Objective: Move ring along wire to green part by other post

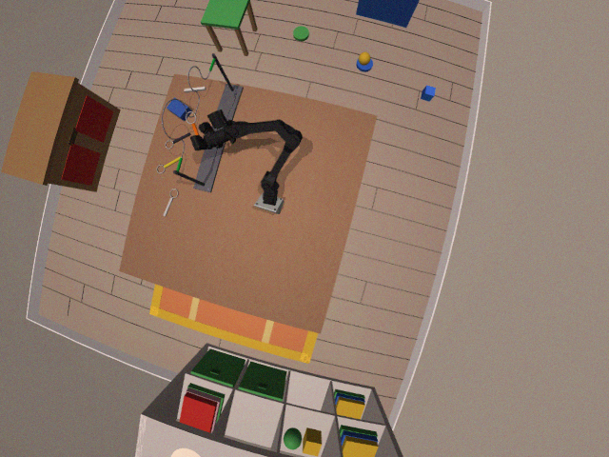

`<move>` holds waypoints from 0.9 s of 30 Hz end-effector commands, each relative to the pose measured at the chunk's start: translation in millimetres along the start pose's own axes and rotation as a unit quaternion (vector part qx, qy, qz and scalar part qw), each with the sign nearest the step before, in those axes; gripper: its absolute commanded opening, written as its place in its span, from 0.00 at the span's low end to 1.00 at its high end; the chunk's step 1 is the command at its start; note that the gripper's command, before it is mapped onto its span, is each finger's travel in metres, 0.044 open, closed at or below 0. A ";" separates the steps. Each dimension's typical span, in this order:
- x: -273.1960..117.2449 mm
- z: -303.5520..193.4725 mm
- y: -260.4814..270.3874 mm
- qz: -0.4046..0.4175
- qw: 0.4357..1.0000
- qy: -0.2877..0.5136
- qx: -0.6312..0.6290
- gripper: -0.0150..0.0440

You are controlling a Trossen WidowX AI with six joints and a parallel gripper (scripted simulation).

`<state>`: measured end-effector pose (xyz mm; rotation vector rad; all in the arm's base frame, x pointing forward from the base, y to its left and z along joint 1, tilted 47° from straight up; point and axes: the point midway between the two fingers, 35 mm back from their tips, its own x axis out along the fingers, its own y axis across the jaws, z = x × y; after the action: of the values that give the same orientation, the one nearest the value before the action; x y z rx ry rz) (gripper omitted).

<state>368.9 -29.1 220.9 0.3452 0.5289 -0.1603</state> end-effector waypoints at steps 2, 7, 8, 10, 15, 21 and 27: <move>-4.2 3.9 20.6 0.033 0.998 0.004 0.049 0.00; -7.8 6.3 37.3 0.060 0.993 0.010 0.097 0.00; -8.7 7.0 40.5 0.065 0.992 0.012 0.107 0.00; -10.2 8.4 46.3 0.074 0.989 0.014 0.124 0.00; -14.7 13.0 60.8 0.099 0.981 0.020 0.168 0.00; -20.1 19.2 75.3 0.124 0.969 0.026 0.213 0.00; -25.2 25.6 86.8 0.145 0.957 0.030 0.250 0.00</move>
<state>378.5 37.8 269.7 0.8780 0.4966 -0.0205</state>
